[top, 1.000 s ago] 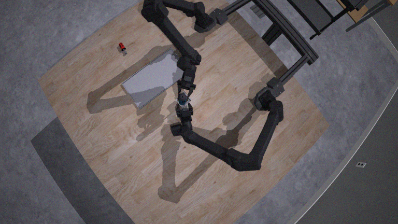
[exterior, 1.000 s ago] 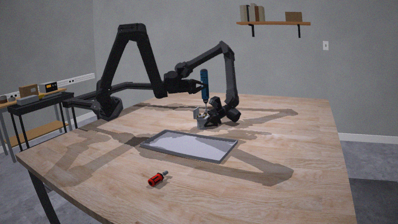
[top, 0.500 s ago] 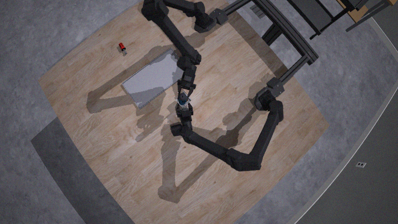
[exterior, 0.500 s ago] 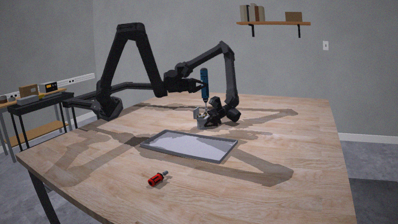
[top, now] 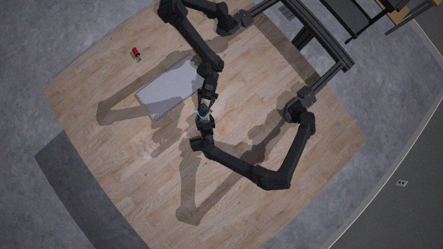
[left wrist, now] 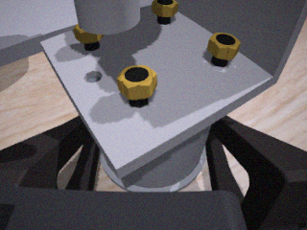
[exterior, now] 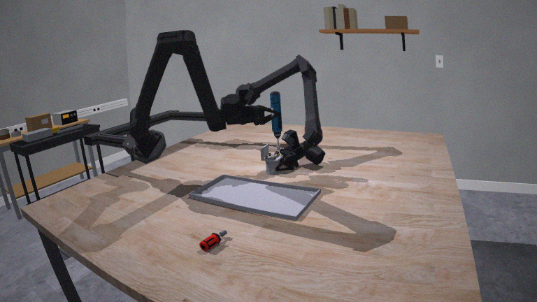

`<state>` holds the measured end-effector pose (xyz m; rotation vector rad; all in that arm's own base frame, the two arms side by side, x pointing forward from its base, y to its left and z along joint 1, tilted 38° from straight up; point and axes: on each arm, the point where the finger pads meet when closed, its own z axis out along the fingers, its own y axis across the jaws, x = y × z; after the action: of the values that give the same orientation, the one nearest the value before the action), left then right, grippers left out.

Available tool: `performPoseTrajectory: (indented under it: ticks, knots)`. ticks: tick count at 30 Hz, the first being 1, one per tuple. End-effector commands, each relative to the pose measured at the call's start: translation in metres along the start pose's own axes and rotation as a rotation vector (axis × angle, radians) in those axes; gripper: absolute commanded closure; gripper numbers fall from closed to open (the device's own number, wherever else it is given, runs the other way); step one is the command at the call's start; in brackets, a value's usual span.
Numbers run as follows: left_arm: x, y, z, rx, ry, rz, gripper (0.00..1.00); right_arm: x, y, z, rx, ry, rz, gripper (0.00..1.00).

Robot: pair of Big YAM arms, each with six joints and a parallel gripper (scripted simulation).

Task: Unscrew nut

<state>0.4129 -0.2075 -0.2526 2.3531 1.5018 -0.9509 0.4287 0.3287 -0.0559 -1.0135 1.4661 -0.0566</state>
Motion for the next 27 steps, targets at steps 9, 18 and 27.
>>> performPoseTrajectory:
  ticks: [9,18,27]
  knots:
    - [-0.014,0.003,0.008,0.015,0.007,0.032,0.41,-0.033,0.004,0.003,-0.01,-0.044,0.016,0.58]
    - [-0.014,0.003,0.008,0.015,0.007,0.032,0.41,-0.044,0.002,0.002,-0.005,-0.055,0.018,0.58]
    - [-0.014,0.003,0.008,0.015,0.007,0.032,0.41,-0.052,0.003,0.005,-0.007,-0.047,0.019,0.58]
